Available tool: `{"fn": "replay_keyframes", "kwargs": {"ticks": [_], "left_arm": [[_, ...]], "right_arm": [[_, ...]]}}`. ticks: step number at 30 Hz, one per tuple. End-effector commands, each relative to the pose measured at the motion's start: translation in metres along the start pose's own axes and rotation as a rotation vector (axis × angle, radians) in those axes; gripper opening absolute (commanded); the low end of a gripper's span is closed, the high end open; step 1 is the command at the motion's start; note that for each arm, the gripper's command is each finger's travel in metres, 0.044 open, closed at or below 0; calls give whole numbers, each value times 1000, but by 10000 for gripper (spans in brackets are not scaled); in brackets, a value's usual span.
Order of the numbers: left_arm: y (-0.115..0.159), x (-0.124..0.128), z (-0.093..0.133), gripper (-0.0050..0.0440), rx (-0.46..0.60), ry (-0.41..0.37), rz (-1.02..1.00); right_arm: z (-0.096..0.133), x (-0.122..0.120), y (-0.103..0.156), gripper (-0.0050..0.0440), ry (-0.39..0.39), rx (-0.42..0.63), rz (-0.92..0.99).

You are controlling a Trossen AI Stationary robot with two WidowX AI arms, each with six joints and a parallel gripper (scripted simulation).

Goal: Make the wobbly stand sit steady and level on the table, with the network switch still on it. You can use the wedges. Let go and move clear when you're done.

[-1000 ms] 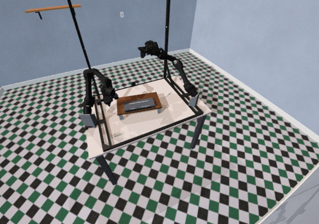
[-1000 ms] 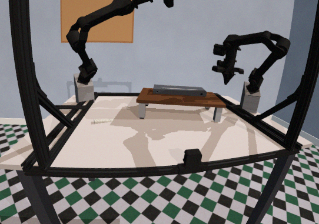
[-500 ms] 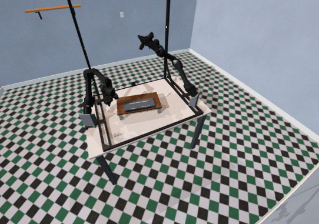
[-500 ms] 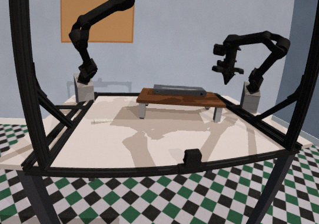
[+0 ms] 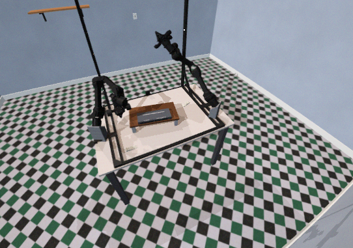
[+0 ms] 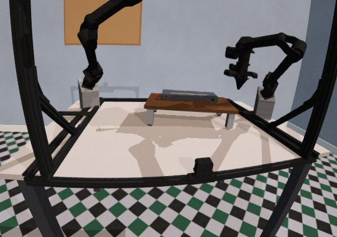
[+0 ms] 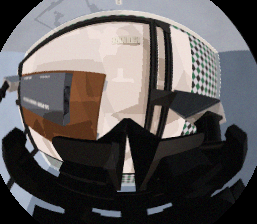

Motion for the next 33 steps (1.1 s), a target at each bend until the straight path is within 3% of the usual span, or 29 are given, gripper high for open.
{"fn": "replay_keyframes", "kwargs": {"ticks": [1,3,9,20,26,33], "left_arm": [[-21,3,-13,0,-147,-36,-41],[-31,5,-16,0,-218,-55,-58],[-31,5,-16,0,-218,-55,-58],[-32,-4,-16,0,-224,-63,224],[-32,-4,-16,0,-224,-63,224],[57,-32,-6,0,185,120,138]], "right_arm": [[0,0,0,0,0,0,0],[0,0,0,0,0,0,0],[0,0,0,0,0,0,0],[0,0,0,0,0,0,0],[0,0,0,0,0,0,0],[0,0,0,0,0,0,0]]}}
Point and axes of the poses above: on each arm, the point midway between the two fingers, 35 mm back from their tips, its own z axis back along the fingers, its own x axis across the jaws, y = z × x, the point moved 8 cm from there along z, back along the fingers, and after that the axes turned 3 degrees about -z, right-handed, at the moved point
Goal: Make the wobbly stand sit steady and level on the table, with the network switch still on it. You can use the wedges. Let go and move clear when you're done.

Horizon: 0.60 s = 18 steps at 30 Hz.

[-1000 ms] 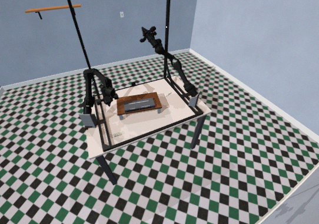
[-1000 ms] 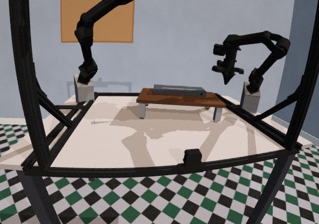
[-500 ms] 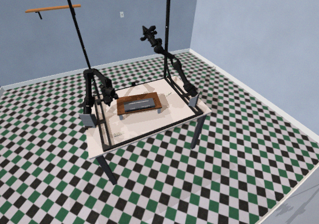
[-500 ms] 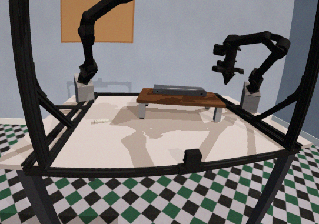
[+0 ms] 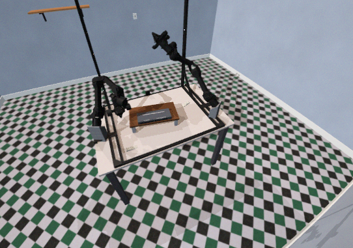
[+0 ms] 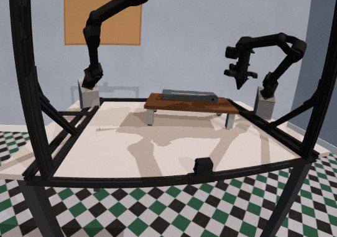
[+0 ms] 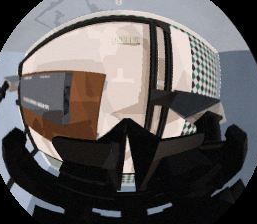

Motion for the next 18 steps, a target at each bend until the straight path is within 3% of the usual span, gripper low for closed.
{"fn": "replay_keyframes", "kwargs": {"ticks": [1,4,5,11,18], "left_arm": [[57,-11,8,0,248,86,-28],[95,-18,21,0,422,159,-36],[109,-21,25,0,422,159,-36],[113,-18,28,0,438,163,-25],[189,-35,78,0,813,335,-3]], "right_arm": [[0,0,0,0,0,0,0],[0,0,0,0,0,0,0],[0,0,0,0,0,0,0],[0,0,0,0,0,0,0],[0,0,0,0,0,0,0]]}}
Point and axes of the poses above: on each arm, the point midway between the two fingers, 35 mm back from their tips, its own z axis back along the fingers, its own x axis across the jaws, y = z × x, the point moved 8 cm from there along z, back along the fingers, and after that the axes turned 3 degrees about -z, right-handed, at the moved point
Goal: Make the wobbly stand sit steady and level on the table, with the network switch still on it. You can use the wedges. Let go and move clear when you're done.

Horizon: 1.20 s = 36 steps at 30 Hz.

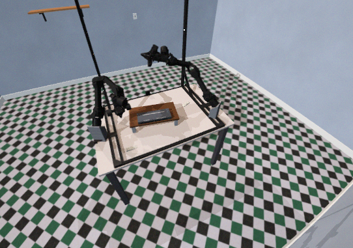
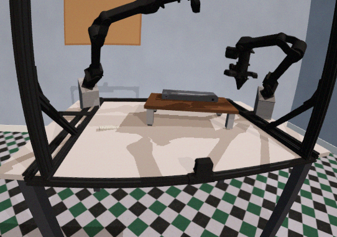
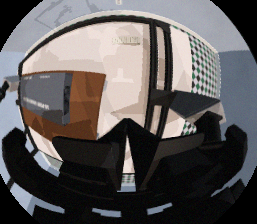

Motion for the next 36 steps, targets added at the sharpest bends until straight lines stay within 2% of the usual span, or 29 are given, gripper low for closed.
{"fn": "replay_keyframes", "kwargs": {"ticks": [1,3,4,10,15,20,27,36], "left_arm": [[57,-15,-3,0,225,106,13],[81,-23,-1,0,325,165,26],[89,-26,0,0,325,165,26],[93,-26,-1,0,341,170,39],[151,-49,16,0,577,323,86],[200,-73,44,0,796,483,158],[205,-75,45,0,816,488,174],[263,-118,115,0,1174,788,374]], "right_arm": [[0,0,0,0,0,0,0],[0,0,0,0,0,0,0],[0,0,0,0,0,0,0],[0,0,0,0,0,0,0],[0,0,0,0,0,0,0],[0,0,0,0,0,0,0],[0,0,0,0,0,0,0],[0,0,0,0,0,0,0]]}}
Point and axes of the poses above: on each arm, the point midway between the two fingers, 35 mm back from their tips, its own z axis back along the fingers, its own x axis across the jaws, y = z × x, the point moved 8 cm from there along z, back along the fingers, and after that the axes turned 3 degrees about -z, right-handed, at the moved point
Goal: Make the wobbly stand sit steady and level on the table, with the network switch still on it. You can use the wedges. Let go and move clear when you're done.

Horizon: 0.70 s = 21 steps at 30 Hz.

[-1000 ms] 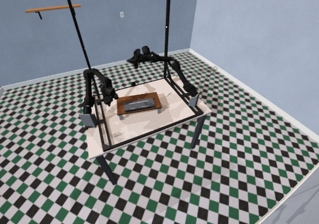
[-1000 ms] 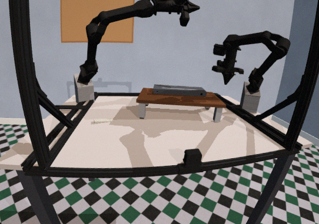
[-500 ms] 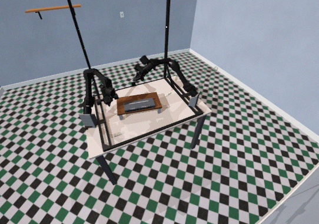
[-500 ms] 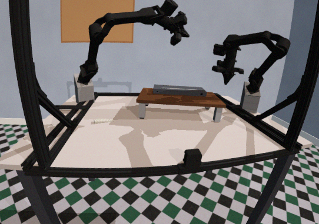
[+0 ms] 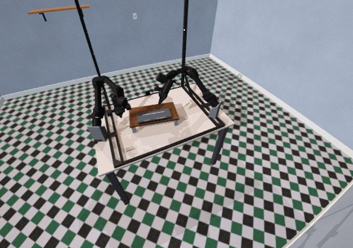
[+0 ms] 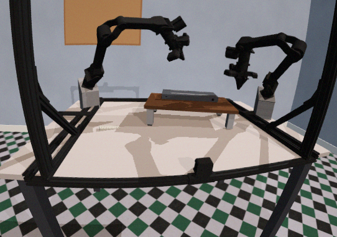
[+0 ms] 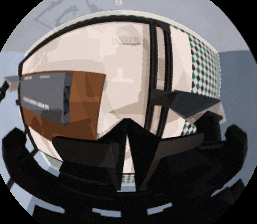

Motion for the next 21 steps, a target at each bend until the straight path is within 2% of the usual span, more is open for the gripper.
{"fn": "replay_keyframes", "kwargs": {"ticks": [1,8,13,18,21], "left_arm": [[43,-14,-21,0,157,157,72],[45,-15,-22,0,170,166,90],[88,-41,-30,0,336,375,206],[123,-68,-28,0,476,580,347],[123,-68,-28,0,476,580,347]], "right_arm": [[0,0,0,0,0,0,0],[0,0,0,0,0,0,0],[0,0,0,0,0,0,0],[0,0,0,0,0,0,0],[0,0,0,0,0,0,0]]}}
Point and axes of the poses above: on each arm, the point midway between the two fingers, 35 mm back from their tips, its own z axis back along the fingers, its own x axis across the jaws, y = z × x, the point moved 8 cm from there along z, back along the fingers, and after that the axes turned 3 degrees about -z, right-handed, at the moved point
